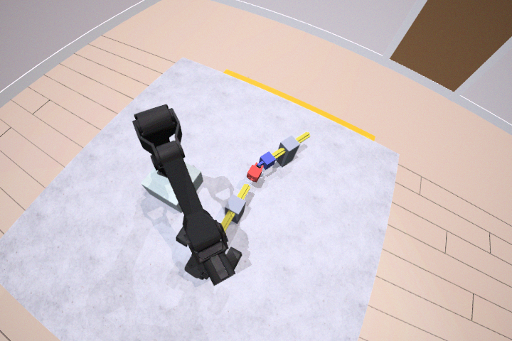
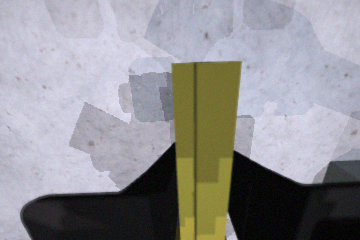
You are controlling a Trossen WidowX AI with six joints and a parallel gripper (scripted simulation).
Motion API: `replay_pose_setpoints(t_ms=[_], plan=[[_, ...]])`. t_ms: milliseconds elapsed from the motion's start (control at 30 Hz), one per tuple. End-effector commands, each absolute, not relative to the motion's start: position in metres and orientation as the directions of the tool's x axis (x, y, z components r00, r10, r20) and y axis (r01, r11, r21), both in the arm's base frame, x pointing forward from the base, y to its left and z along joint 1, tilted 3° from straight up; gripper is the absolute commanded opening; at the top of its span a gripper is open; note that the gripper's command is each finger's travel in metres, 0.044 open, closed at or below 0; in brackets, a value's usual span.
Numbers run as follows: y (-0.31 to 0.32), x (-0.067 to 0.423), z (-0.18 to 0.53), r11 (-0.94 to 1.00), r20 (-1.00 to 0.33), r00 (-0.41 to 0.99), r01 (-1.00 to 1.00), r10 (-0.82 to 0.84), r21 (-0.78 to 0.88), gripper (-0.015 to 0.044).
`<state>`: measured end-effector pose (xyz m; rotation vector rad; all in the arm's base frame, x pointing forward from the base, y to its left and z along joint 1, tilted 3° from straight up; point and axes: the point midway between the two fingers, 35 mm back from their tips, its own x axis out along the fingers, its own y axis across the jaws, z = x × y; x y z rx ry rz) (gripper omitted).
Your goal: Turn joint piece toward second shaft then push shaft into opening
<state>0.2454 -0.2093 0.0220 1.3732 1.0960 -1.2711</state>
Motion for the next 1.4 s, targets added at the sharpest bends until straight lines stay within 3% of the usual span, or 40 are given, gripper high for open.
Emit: replay_pose_setpoints(t_ms=[0,1367], plan=[[-0.201,0.247,0.022,-0.164,-0.997,0.070,0.984,0.017,0.066,0.0000],[-0.139,0.257,0.023,-0.165,-0.997,0.070,0.984,0.021,0.066,0.0000]])
